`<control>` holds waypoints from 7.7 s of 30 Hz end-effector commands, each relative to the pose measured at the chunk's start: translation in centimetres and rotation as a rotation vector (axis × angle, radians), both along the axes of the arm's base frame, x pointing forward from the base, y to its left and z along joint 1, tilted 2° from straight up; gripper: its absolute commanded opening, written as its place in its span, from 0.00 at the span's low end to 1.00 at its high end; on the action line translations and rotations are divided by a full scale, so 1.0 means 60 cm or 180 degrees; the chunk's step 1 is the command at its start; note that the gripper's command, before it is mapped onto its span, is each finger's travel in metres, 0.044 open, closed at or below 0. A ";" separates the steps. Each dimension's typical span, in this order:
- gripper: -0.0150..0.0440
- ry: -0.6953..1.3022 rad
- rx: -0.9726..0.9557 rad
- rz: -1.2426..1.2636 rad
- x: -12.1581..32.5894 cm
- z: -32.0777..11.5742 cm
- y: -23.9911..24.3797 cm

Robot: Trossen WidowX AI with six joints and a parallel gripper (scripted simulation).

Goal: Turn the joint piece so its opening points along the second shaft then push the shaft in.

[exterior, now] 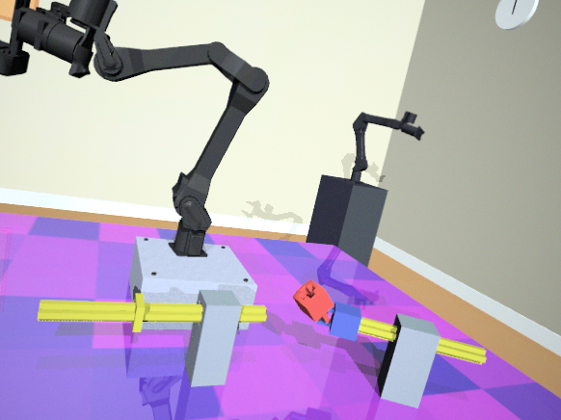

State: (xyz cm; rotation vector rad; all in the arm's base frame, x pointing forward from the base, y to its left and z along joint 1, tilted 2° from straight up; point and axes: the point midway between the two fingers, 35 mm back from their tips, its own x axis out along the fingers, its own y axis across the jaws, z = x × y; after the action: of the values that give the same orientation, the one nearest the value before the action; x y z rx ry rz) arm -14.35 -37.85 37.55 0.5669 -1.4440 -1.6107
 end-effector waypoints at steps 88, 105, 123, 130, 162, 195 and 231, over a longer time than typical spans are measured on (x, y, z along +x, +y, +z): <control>1.00 0.5388 0.3402 0.5770 0.789 -0.324 0.481; 1.00 0.7036 0.3470 0.6538 0.731 -0.329 0.650; 1.00 0.8480 0.2212 0.6618 0.730 -0.338 0.654; 1.00 0.9245 0.1390 0.6544 0.730 -0.343 0.655; 1.00 1.1903 -0.3587 0.4797 0.731 -0.362 0.663; 1.00 1.1999 -0.4062 0.4559 0.740 -0.495 0.685; 1.00 1.1984 -0.4074 0.4579 0.740 -0.542 0.775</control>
State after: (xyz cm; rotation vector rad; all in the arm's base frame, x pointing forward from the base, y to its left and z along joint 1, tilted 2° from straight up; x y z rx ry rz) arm 30.12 8.71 5.42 2.5824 -2.4710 -2.0275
